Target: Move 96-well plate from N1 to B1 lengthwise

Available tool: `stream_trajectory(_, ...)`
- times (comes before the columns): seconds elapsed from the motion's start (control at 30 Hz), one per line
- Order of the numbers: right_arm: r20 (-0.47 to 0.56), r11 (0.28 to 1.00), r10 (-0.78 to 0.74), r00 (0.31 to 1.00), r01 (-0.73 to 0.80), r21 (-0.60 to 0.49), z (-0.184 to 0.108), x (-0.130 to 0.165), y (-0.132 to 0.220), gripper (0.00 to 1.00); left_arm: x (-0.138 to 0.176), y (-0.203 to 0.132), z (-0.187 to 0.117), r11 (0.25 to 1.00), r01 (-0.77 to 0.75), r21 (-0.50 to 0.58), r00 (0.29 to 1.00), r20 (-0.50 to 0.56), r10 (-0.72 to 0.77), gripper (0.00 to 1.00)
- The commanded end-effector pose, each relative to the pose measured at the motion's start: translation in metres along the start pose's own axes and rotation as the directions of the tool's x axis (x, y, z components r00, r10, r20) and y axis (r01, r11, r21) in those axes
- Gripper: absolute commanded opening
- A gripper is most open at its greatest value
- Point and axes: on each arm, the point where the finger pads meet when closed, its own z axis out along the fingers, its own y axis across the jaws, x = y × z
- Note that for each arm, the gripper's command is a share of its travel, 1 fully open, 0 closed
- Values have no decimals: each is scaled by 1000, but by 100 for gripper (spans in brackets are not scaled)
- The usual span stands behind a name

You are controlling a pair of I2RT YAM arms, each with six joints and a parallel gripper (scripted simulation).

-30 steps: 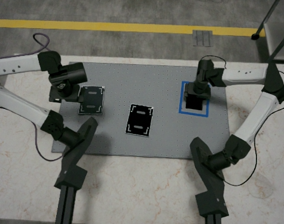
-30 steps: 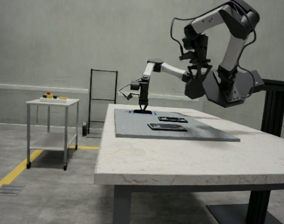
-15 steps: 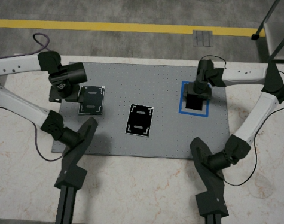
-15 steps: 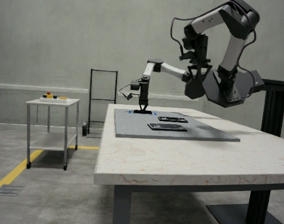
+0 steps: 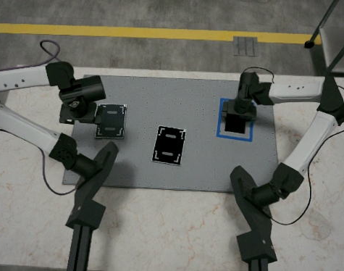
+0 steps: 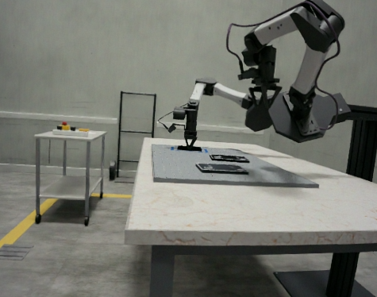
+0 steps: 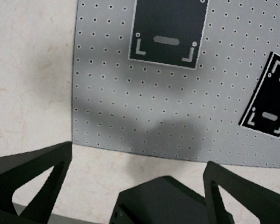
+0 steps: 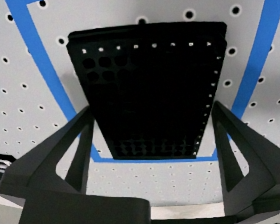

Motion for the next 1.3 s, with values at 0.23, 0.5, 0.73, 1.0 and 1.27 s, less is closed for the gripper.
stream_trajectory(0.23, 5, 1000, -1, 1000, 1, -3, -2, -2, 0, 100, 1, 0, -1, 1000, -2, -1, 1000, -1, 2, 100)
stream_trajectory(0.5, 5, 1000, -1, 1000, 1, -3, -2, -1, 0, 100, 1, 0, -1, 1000, -2, -1, 1000, -1, 2, 100)
stream_trajectory(0.73, 5, 1000, -1, 1000, 1, -3, -2, -1, 0, 100, 1, 0, -1, 1000, -2, -1, 1000, -1, 2, 100)
stream_trajectory(1.0, 5, 1000, -1, 1000, 1, -3, -2, -1, 0, 100, 1, 0, -1, 1000, -2, -1, 1000, -1, 2, 100)
stream_trajectory(1.27, 5, 1000, -1, 1000, 1, -3, -2, -1, 0, 100, 1, 0, -1, 1000, -2, -1, 1000, -1, 2, 100)
